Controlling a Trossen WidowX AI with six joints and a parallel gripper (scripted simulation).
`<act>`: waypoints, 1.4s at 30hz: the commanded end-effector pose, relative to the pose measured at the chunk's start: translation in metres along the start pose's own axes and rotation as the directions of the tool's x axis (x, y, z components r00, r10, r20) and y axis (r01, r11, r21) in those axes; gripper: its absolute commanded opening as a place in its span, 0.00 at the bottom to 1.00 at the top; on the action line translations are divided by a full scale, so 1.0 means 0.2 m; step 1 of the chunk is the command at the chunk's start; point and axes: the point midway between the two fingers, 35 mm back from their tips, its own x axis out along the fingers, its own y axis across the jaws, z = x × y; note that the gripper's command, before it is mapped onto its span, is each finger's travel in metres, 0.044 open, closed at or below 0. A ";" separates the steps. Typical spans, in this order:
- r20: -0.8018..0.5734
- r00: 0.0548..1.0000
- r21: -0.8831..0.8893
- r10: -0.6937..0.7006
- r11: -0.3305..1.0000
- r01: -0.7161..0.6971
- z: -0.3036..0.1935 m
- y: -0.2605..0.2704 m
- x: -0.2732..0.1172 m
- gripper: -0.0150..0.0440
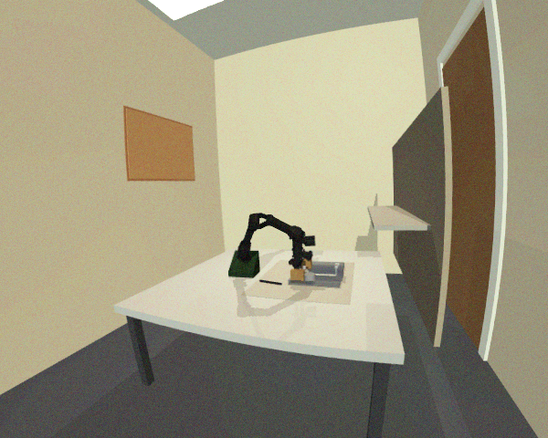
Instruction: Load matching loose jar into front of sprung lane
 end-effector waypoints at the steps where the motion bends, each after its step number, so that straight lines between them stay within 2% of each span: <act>1: 0.010 1.000 0.004 -0.007 1.000 0.007 0.01 -0.01 0.00 0.25; 42: 0.009 1.000 0.004 -0.007 1.000 0.007 -0.02 -0.01 0.00 0.25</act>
